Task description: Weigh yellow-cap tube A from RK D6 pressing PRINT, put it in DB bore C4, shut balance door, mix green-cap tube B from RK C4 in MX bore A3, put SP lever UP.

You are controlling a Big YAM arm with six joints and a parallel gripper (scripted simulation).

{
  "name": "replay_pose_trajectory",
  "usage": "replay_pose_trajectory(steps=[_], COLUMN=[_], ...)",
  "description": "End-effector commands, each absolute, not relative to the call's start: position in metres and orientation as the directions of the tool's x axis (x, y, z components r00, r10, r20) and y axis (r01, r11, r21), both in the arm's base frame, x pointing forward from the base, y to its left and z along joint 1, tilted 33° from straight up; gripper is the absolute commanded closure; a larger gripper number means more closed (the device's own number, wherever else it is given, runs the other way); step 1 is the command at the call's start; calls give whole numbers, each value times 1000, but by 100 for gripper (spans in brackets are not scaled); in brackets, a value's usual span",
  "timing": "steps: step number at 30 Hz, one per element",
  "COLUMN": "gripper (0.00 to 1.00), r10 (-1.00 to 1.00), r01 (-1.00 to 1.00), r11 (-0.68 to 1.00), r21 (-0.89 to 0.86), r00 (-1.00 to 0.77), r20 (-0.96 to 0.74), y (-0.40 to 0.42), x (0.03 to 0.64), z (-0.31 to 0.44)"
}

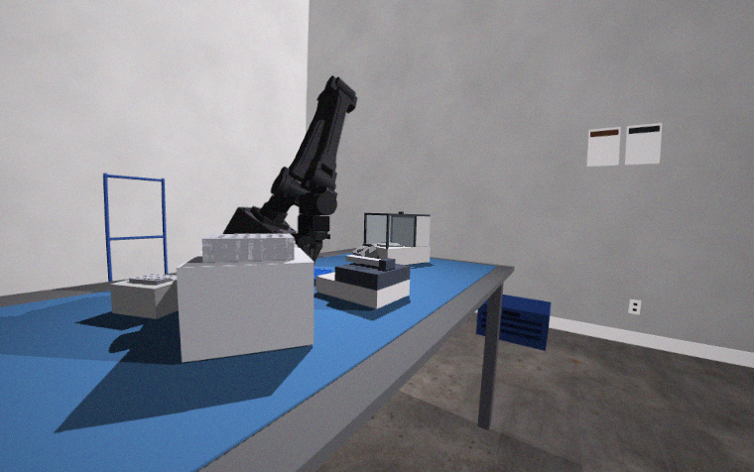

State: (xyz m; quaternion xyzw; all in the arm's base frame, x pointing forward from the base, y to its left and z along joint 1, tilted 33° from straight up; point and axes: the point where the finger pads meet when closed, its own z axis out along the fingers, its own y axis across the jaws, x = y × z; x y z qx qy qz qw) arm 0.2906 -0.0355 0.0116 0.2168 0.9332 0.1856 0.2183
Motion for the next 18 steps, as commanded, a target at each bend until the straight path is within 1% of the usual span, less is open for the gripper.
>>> replay_pose_trajectory(steps=[1,18], gripper=[91,91], r10=[482,481], r01=[320,316], r11=[842,843], r21=[435,435], r00=[-808,-805], r20=[-340,-349], y=[-41,-46], x=[291,291], z=[18,27])
